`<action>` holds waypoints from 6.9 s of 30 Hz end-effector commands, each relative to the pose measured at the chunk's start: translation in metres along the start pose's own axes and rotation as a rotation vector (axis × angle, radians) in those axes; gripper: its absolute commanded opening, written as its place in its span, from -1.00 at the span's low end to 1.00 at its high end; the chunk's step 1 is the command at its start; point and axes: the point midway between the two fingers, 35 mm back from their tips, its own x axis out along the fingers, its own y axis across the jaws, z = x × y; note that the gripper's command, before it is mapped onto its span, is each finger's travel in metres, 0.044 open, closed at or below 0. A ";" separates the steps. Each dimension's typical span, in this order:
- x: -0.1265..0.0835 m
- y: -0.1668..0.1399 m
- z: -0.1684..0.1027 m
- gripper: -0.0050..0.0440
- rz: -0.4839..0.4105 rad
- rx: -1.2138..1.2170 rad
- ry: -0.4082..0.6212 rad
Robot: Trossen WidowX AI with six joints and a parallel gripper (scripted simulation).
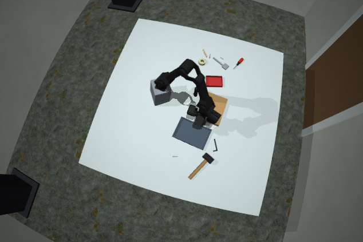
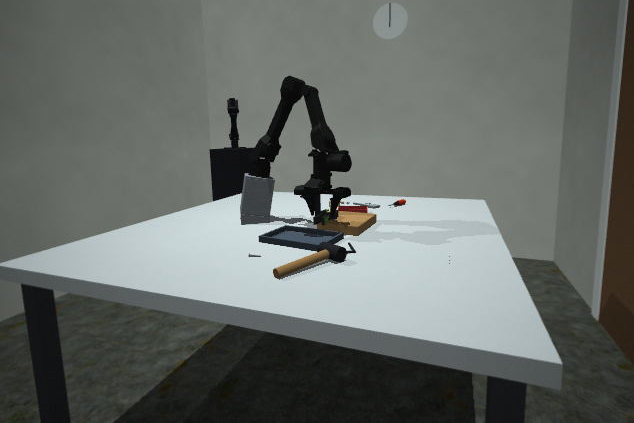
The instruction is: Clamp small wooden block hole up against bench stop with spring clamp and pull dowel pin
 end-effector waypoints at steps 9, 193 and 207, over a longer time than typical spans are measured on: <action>0.000 0.000 0.000 0.90 0.000 0.000 0.002; -0.007 -0.005 -0.086 -0.18 0.010 0.009 0.007; -0.007 -0.005 -0.086 -0.59 0.010 0.009 0.007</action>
